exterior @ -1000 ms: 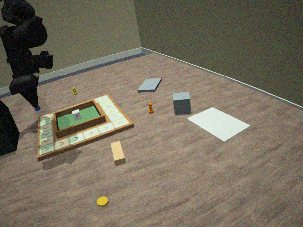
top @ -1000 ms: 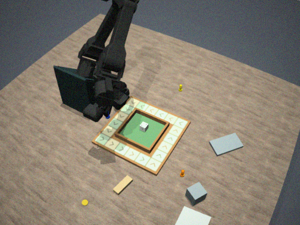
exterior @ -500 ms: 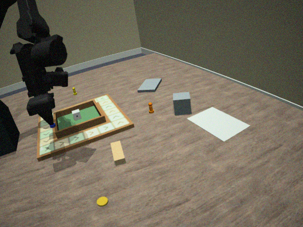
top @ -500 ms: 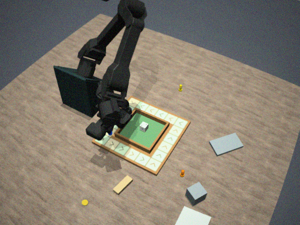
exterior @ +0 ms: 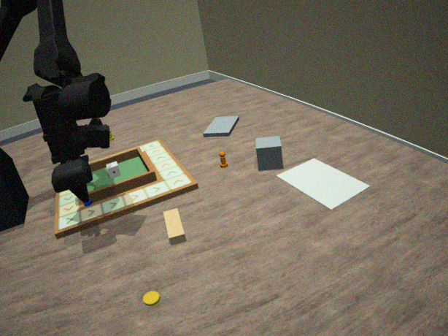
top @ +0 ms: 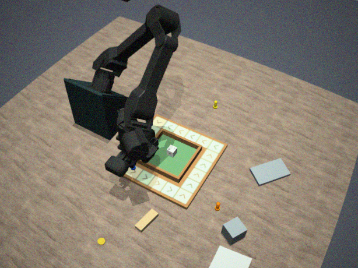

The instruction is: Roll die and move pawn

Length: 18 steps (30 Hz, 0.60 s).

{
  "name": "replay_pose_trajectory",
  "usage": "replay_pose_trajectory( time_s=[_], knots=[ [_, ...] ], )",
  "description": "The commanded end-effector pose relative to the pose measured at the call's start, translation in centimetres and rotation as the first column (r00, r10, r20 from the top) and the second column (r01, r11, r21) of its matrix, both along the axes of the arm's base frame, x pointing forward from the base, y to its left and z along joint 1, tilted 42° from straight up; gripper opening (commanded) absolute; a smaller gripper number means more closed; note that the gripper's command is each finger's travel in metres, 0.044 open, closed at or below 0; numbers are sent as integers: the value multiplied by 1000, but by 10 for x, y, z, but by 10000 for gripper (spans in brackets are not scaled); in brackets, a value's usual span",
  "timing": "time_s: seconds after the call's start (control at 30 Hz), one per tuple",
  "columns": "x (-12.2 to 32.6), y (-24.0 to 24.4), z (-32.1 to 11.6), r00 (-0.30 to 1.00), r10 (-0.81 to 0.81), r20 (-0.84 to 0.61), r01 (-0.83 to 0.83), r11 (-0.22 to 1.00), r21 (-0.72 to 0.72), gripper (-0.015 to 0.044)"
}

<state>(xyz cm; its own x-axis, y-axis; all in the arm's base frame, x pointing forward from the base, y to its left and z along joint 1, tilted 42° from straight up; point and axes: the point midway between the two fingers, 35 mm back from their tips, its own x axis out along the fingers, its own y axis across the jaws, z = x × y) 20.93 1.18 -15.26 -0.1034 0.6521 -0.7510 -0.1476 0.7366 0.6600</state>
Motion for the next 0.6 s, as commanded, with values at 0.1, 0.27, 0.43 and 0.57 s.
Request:
replay_pose_trajectory(
  time_s=[0.1, 0.27, 0.43, 0.57],
  knots=[
    [-2, 5, -5, 1000, -5, -2, 5, 1000, 4, 0],
    [-3, 10, -10, 1000, -5, -2, 5, 1000, 5, 0],
    [-4, 15, -15, 1000, -5, -2, 5, 1000, 5, 0],
    [-2, 11, -12, 1000, -3, 2, 3, 1000, 1, 79]
  ],
)
